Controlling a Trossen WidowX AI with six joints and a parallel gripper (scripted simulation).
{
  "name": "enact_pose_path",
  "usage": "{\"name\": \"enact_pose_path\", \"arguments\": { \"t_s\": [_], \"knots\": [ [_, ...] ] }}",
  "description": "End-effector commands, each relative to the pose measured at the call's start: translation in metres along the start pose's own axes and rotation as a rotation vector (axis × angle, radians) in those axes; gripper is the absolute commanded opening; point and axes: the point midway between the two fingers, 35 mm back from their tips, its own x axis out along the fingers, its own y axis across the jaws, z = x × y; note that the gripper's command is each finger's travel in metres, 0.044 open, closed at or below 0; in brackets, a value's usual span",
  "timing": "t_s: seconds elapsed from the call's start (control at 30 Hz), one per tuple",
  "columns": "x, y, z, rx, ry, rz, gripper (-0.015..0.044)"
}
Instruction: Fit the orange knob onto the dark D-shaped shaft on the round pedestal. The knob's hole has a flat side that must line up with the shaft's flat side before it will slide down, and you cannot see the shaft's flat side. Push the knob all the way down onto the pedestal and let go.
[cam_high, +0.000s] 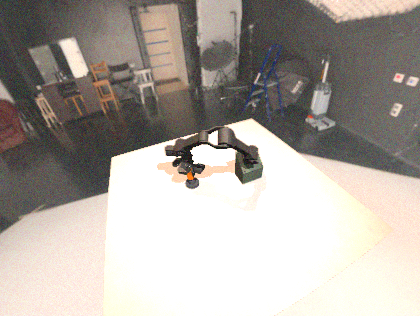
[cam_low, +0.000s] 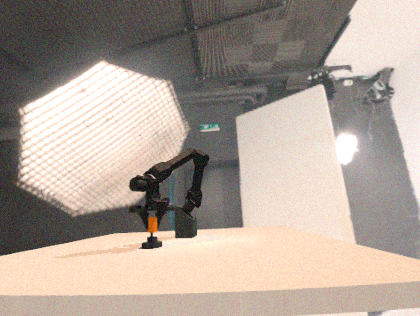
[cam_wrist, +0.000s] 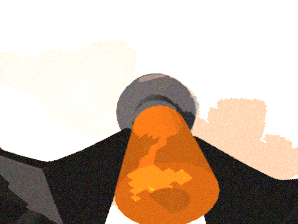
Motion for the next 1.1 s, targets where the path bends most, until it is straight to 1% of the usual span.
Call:
{"name": "enact_pose_path", "arguments": {
  "t_s": [0.0,0.13,0.2,1.07],
  "knots": [
    [0.0012,-0.0028,-0.0002,0.647,-0.003,-0.003,0.0000],
    [0.0004,-0.0028,-0.0018,0.925,-0.004,-0.002,0.0000],
    [-0.0006,-0.0025,-0.0030,1.015,-0.004,-0.002,0.0000],
    [-0.0027,0.0008,-0.0059,1.027,-0.004,-0.002,0.0000]
  ]
}}
